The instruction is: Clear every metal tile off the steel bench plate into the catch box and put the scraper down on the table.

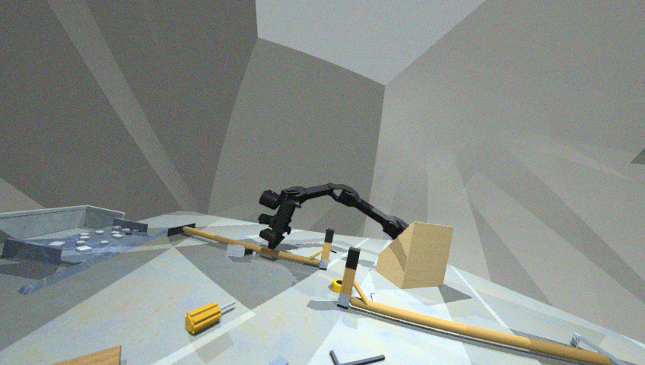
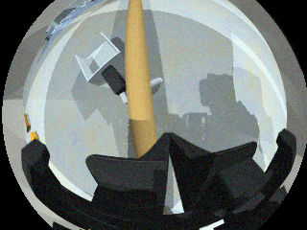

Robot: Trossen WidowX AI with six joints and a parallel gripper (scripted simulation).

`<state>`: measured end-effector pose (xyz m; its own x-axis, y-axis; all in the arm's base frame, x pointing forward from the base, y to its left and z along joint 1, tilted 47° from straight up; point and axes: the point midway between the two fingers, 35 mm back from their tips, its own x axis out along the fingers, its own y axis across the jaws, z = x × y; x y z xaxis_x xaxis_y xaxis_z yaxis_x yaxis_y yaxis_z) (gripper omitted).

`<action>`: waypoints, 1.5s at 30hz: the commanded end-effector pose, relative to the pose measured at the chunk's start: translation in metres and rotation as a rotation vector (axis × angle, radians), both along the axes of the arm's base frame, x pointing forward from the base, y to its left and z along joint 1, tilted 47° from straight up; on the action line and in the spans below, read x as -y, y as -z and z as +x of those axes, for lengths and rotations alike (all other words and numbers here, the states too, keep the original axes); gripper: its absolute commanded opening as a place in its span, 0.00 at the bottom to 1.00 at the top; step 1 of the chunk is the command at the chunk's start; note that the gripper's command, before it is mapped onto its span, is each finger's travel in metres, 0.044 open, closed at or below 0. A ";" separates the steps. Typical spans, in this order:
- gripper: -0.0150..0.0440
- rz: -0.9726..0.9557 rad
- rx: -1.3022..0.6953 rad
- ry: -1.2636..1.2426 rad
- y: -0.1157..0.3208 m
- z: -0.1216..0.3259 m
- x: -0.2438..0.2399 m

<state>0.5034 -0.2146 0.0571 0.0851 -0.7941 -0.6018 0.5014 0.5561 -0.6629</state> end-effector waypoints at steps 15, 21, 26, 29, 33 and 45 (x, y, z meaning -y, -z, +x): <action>0.25 0.004 -0.001 -0.003 0.016 0.010 -0.012; 0.25 -0.001 0.000 -0.001 0.013 0.010 -0.011; 0.25 0.000 0.000 -0.001 0.002 0.013 -0.023; 0.25 0.001 0.000 -0.001 -0.006 0.014 -0.031; 0.25 0.001 0.000 -0.001 -0.016 0.015 -0.042; 0.25 0.003 -0.065 -0.066 -0.054 0.011 -0.061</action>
